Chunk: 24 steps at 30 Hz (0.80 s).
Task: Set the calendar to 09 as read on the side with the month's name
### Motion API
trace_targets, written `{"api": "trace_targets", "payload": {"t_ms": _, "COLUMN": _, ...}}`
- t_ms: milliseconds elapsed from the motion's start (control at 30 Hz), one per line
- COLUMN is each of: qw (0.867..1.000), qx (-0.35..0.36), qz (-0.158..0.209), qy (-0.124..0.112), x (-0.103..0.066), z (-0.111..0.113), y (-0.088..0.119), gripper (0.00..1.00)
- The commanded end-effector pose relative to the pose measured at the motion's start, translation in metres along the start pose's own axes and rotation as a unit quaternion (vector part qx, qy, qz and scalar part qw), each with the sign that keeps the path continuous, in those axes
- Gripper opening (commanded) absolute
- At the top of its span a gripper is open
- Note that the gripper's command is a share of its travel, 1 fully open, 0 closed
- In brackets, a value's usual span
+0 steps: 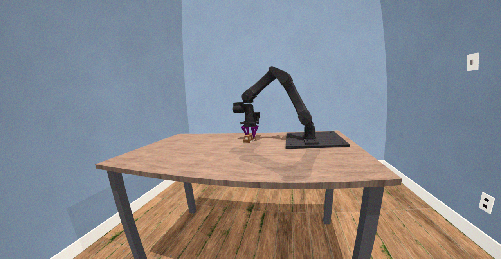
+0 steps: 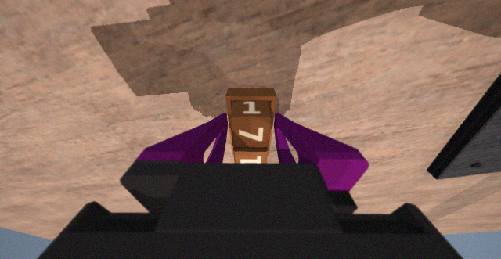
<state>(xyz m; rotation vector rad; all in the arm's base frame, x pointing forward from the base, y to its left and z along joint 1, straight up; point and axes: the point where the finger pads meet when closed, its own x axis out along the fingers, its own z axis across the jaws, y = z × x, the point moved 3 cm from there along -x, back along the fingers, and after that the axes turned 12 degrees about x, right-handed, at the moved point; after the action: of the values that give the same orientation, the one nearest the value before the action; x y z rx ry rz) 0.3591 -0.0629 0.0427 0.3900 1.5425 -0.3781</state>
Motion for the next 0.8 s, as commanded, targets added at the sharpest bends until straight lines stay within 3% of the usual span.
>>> {"api": "trace_targets", "payload": {"t_ms": 0, "qw": 1.0, "qx": 0.0, "qz": -0.004, "qy": -0.007, "x": -0.0035, "z": 0.0024, "y": -0.0014, "gripper": 0.47}}
{"api": "trace_targets", "payload": {"t_ms": 200, "qw": 1.0, "qx": 0.0, "qz": -0.004, "qy": -0.007, "x": -0.0035, "z": 0.0024, "y": -0.0014, "gripper": 0.47}}
{"api": "trace_targets", "payload": {"t_ms": 233, "qw": 1.0, "qx": 0.0, "qz": -0.004, "qy": -0.007, "x": -0.0035, "z": 0.0024, "y": -0.0014, "gripper": 0.27}}
{"api": "trace_targets", "payload": {"t_ms": 767, "qw": 1.0, "qx": 0.0, "qz": -0.004, "qy": -0.007, "x": -0.0035, "z": 0.0024, "y": -0.0014, "gripper": 0.27}}
